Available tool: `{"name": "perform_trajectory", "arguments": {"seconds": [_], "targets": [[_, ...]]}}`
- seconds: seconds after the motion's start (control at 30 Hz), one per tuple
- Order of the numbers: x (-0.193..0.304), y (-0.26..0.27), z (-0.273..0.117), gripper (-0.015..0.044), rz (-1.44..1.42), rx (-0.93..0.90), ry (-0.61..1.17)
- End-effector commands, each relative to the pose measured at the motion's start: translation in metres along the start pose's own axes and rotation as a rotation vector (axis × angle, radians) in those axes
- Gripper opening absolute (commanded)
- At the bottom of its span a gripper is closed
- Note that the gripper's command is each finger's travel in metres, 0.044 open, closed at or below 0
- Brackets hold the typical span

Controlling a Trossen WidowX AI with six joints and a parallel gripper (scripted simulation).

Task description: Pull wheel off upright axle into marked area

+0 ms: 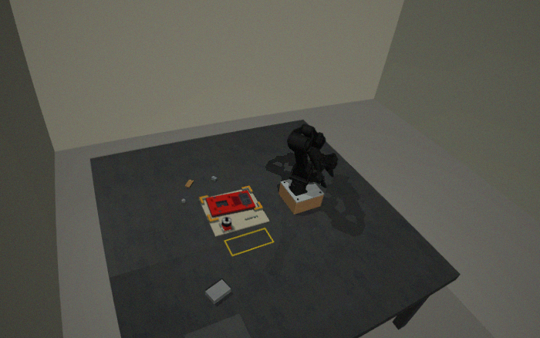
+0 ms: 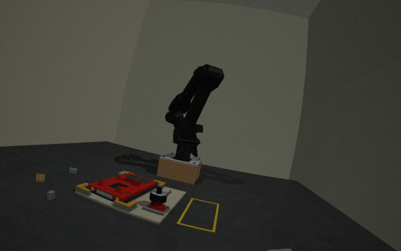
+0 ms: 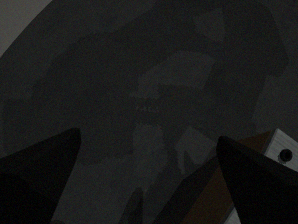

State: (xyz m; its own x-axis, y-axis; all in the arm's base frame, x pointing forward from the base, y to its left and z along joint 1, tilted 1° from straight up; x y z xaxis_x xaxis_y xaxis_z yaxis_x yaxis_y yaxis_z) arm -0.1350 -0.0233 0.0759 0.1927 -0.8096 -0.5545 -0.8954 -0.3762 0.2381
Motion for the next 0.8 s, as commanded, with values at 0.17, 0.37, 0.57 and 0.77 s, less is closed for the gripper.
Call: {"name": "perform_trajectory", "arguments": {"seconds": [0.17,0.37,0.57,0.77], "targets": [[0.026,0.013,-0.021,0.0300,-0.131,-0.075,0.122],[0.062,0.025,-0.057,0.0300,-0.334,-0.172,0.223],[0.100,0.022,-0.098,0.0300,-0.550,-0.262,0.318],[0.136,0.001,-0.140,0.0300,-0.765,-0.343,0.407]]}}
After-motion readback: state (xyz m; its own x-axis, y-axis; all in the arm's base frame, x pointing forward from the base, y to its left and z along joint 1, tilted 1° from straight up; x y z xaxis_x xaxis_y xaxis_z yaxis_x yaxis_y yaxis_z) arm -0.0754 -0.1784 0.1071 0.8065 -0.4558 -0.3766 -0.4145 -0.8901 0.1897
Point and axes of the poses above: the point midway between the two fingers, 35 mm back from their tips, its own z axis out along the fingers, its own y axis across the jaws, x = y × z, the point moved 5 cm from there along -z, back along the fingers, and after that the axes turned 11 degrees about z, right-handed, at the moved point
